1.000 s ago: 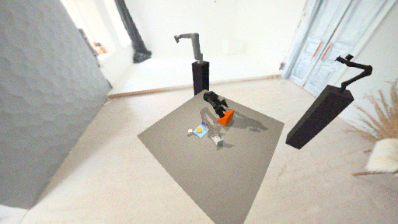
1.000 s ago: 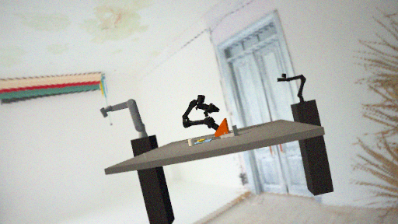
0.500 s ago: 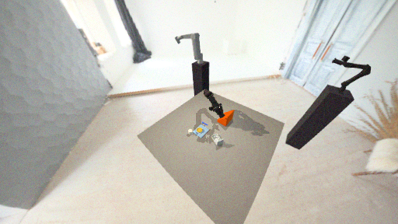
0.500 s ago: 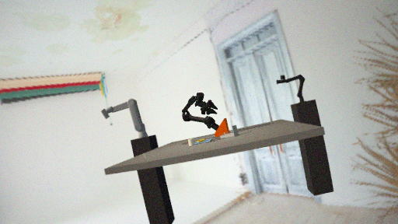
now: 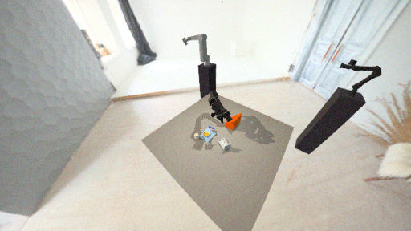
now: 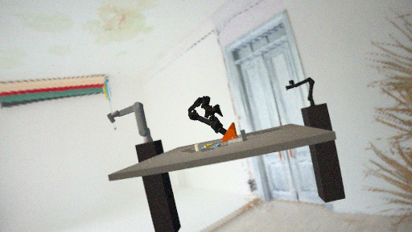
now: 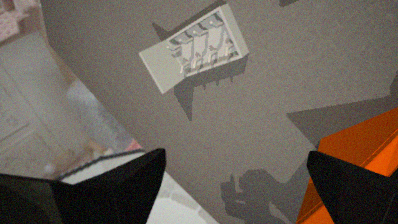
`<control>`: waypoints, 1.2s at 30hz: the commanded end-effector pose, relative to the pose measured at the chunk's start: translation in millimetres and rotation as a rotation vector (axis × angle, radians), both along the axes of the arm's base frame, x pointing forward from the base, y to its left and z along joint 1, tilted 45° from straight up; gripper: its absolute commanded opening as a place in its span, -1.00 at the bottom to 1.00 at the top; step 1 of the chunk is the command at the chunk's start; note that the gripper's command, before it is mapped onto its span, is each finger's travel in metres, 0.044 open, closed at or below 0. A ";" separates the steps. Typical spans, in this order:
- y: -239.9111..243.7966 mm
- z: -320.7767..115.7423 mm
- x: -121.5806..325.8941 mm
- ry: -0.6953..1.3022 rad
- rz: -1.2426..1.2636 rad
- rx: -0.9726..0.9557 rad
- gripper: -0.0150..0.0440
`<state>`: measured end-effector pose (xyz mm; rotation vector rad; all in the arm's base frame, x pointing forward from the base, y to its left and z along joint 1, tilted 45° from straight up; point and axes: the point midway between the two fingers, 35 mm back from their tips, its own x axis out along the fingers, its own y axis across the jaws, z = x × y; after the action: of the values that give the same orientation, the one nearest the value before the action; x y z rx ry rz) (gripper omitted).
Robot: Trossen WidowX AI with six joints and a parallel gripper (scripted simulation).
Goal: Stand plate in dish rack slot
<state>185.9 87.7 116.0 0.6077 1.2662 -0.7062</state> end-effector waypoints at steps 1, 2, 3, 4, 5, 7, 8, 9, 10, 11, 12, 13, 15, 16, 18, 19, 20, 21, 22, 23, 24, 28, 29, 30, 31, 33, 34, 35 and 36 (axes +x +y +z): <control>-15.6 -0.2 22.2 0.010 0.076 -0.099 0.86; -18.9 -0.4 26.5 0.014 0.093 -0.119 0.86; -22.4 -0.6 30.8 0.018 0.111 -0.139 0.86; -25.9 -0.9 35.0 0.024 0.128 -0.159 0.86; -29.5 -1.2 39.2 0.030 0.145 -0.179 0.86; -37.1 -1.8 47.4 0.045 0.180 -0.219 0.86; -41.0 -2.2 51.4 0.054 0.197 -0.238 0.86; -45.0 -2.6 55.3 0.063 0.215 -0.258 0.86; -49.0 -3.0 59.2 0.073 0.232 -0.277 0.86; -53.2 -3.4 62.9 0.084 0.249 -0.296 0.86; -57.7 -3.6 66.5 0.097 0.268 -0.317 0.86; -62.2 -3.9 70.0 0.110 0.287 -0.338 0.86; -71.6 -4.4 76.8 0.140 0.325 -0.378 0.86; -76.4 -4.7 80.1 0.157 0.344 -0.398 0.86; -86.2 -5.3 86.4 0.192 0.381 -0.436 0.86; -91.2 -5.7 89.5 0.210 0.400 -0.455 0.86; -96.2 -6.0 92.4 0.229 0.419 -0.473 0.86; -101.3 -6.4 95.3 0.250 0.438 -0.490 0.86; -106.6 -6.7 98.0 0.270 0.457 -0.507 0.86; -111.9 -7.0 100.7 0.292 0.476 -0.523 0.86; -117.3 -7.3 103.3 0.314 0.495 -0.539 0.86; -139.4 -8.7 112.6 0.410 0.571 -0.597 0.86; -145.1 -9.1 114.7 0.435 0.589 -0.609 0.86; -150.8 -9.6 116.7 0.462 0.608 -0.621 0.86; -156.5 -10.0 118.6 0.488 0.627 -0.633 0.86; -165.3 -9.5 120.7 0.525 0.652 -0.646 0.86; -166.4 -9.5 120.9 0.530 0.656 -0.648 0.86; -166.4 -9.5 120.9 0.530 0.656 -0.648 0.86; -166.4 -9.5 120.9 0.530 0.656 -0.648 0.86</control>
<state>302.4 -71.1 105.0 -0.4936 1.4766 -0.6863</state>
